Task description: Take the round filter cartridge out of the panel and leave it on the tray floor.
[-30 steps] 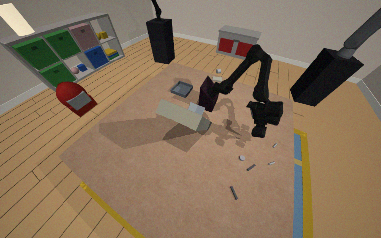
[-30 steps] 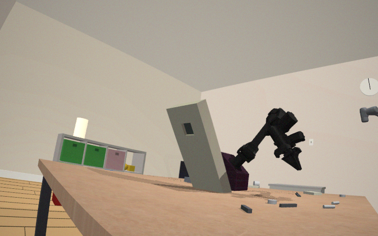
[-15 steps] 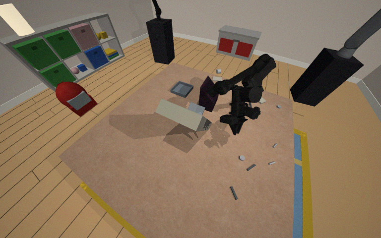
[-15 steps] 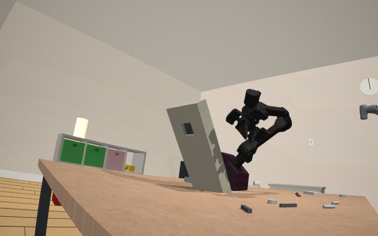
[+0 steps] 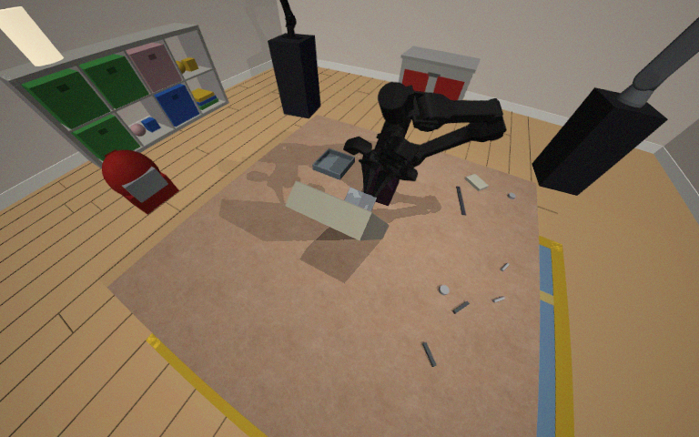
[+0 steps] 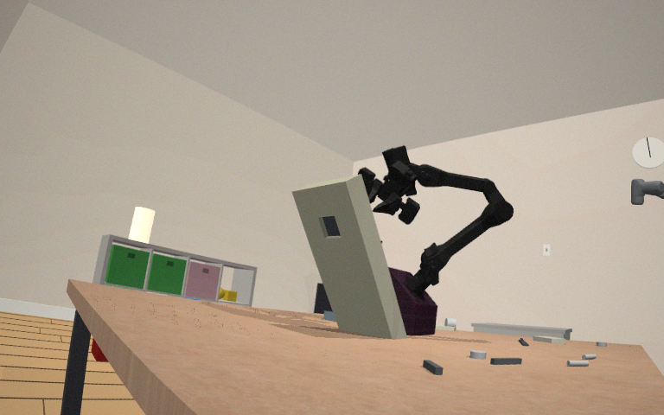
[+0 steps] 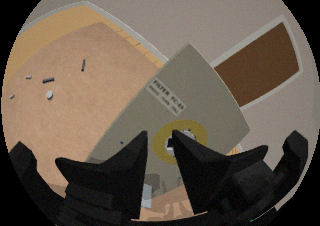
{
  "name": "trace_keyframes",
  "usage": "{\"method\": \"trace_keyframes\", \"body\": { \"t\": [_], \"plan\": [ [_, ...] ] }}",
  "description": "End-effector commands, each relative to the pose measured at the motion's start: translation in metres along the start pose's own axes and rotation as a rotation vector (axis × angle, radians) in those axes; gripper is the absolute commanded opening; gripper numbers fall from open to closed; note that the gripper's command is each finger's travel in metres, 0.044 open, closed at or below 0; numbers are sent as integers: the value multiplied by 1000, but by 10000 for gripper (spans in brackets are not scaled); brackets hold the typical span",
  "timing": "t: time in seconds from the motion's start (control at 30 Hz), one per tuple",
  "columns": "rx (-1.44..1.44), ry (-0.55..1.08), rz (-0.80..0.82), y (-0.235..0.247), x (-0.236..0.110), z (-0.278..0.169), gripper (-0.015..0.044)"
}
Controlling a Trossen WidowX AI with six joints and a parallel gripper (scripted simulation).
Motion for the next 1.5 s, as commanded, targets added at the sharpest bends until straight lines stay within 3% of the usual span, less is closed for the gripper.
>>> {"method": "trace_keyframes", "body": {
  "t": [0.0,0.27,1.47],
  "plan": [
    [95,-9,-43,-24,-18,-34,110],
    [113,-13,-53,-28,-20,-41,110],
    [112,-17,-53,-30,33,-41,110]
  ]
}}
Point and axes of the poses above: the point midway between the two fingers, 35 mm back from their tips, its own x axis out along the fingers, its own y axis across the jaws, z = x × y, the point moved 6 cm from there along -x, back along the fingers, and after that the axes turned 5 degrees about x, right-handed, at the moved point
